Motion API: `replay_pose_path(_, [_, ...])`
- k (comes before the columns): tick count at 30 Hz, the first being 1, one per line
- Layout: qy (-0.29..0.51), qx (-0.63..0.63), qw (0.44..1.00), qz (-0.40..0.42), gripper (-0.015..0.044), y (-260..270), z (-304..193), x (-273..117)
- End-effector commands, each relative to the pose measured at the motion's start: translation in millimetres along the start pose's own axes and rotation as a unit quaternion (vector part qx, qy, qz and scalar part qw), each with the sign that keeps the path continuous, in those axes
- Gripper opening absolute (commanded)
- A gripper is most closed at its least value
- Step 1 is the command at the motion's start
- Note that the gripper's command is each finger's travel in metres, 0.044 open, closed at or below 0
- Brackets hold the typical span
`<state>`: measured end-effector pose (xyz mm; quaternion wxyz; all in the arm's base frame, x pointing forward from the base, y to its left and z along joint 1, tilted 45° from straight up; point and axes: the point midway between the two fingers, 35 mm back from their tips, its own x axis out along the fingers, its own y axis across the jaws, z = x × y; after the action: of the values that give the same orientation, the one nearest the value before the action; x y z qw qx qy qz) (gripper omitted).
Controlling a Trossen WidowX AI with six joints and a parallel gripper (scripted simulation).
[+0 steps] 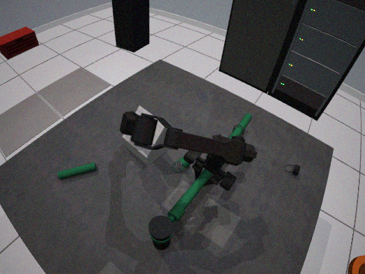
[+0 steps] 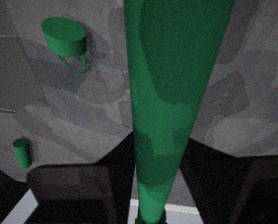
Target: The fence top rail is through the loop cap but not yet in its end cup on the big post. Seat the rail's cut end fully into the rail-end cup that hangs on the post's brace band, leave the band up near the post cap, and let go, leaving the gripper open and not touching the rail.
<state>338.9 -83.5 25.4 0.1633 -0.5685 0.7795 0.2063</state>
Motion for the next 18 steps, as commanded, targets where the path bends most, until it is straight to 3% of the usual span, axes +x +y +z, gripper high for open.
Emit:
replay_pose_path(1, [0.004, 0.0, 1.0, -0.004, 0.0, -1.4, -7.9, -4.1])
replay_pose_path(18, [0.004, 0.0, 1.0, -0.004, 0.0, -4.9, -13.3, -8.6])
